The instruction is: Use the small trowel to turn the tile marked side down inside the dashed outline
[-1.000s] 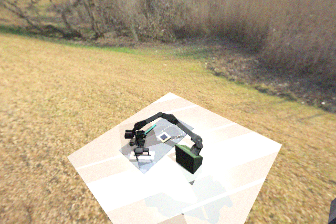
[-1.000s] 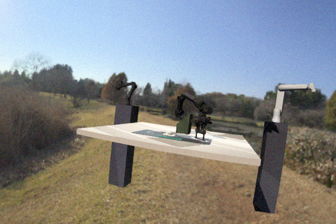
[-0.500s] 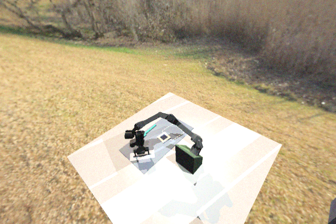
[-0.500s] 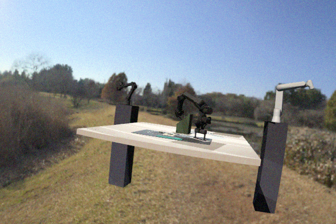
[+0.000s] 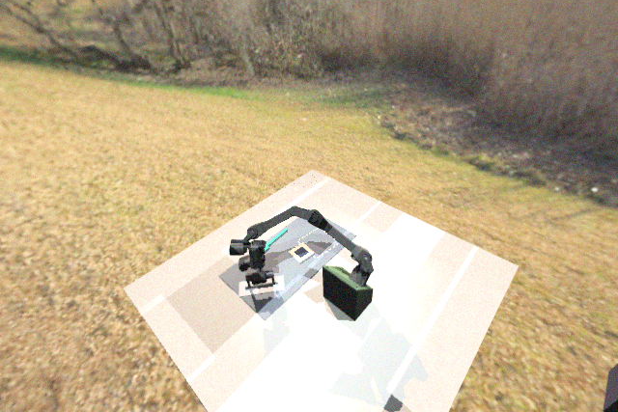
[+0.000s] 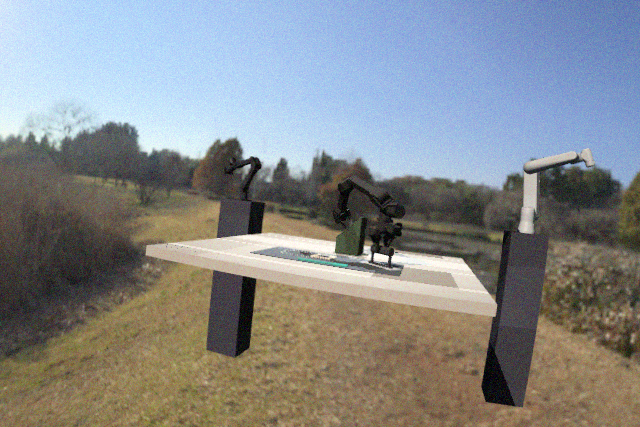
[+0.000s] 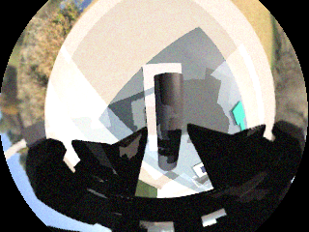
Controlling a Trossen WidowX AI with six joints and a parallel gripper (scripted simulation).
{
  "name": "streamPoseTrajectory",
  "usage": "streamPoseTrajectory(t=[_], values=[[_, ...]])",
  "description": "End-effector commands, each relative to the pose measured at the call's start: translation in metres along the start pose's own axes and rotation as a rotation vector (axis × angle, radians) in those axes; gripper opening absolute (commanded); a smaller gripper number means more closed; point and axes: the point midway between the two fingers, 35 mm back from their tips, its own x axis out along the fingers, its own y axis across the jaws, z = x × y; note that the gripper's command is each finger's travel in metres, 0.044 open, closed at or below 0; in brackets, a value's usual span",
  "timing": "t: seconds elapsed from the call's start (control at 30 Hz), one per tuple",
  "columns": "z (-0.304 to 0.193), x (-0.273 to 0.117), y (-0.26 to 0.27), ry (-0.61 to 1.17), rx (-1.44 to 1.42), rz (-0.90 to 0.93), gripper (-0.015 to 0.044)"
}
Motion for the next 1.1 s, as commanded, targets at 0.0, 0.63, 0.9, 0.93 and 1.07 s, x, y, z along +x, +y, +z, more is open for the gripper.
streamPoseTrajectory(t=[0.0,0.63,0.9,0.93,1.07], values=[[-0.001,0.001,0.000,0.004,-0.006,-0.001,0.0270],[-0.003,-0.045,0.002,0.005,-0.115,0.000,0.0270],[-0.002,-0.045,0.001,0.004,-0.393,0.001,0.0270],[-0.002,-0.045,0.001,0.004,-0.427,0.001,0.0270],[-0.002,-0.045,0.001,0.004,-0.567,0.001,0.0270]])
